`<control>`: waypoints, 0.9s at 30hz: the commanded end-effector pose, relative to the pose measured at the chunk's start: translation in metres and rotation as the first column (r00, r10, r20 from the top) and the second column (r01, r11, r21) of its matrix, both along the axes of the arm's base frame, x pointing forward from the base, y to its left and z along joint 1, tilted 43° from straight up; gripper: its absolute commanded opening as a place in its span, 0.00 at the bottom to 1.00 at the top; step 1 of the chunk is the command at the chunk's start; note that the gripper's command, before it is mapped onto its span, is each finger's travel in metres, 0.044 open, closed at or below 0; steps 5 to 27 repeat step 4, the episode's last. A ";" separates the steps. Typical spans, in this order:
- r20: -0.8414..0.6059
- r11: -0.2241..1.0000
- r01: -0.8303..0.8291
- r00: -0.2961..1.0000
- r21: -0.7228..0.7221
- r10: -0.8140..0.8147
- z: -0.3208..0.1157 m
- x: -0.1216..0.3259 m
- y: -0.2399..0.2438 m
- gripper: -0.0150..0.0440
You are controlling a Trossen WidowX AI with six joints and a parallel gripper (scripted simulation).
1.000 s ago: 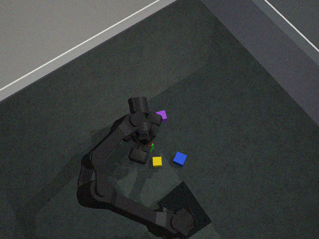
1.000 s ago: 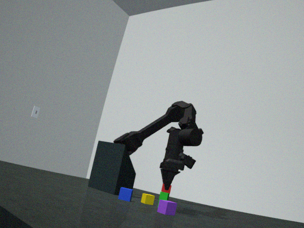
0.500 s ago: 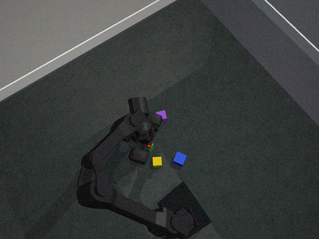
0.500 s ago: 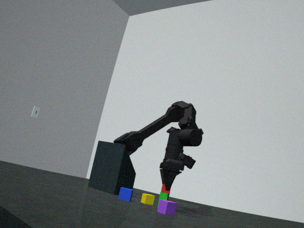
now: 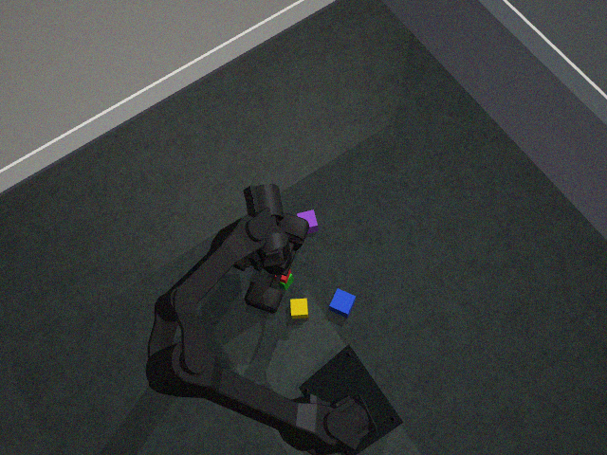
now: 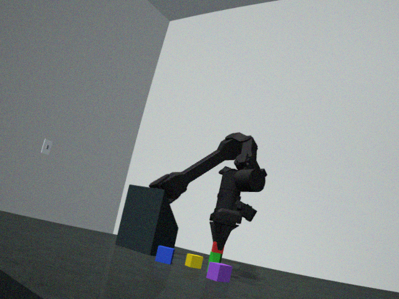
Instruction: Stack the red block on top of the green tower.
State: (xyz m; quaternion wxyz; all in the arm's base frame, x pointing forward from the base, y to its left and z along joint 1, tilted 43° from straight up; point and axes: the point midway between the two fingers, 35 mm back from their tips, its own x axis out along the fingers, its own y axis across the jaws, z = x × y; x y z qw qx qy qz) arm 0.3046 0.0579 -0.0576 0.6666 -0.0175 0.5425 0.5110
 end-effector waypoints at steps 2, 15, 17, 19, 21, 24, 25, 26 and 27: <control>0.001 1.000 0.000 1.000 0.000 0.000 0.000 0.000 0.000 1.00; 0.001 1.000 0.000 1.000 0.000 0.000 0.000 0.000 0.000 1.00; 0.001 1.000 0.000 1.000 0.000 0.000 0.000 0.000 0.000 1.00; 0.001 1.000 0.000 1.000 0.000 0.000 0.000 0.000 0.000 1.00; 0.001 1.000 0.000 1.000 0.000 0.000 0.000 0.000 0.000 1.00; 0.001 1.000 0.000 1.000 0.000 0.000 0.000 0.000 0.000 1.00; 0.001 1.000 0.000 1.000 0.000 0.000 0.000 0.000 0.000 1.00; 0.001 1.000 0.000 1.000 0.000 0.000 0.000 0.000 0.000 1.00; 0.001 1.000 0.000 1.000 0.000 0.000 0.000 0.000 0.000 1.00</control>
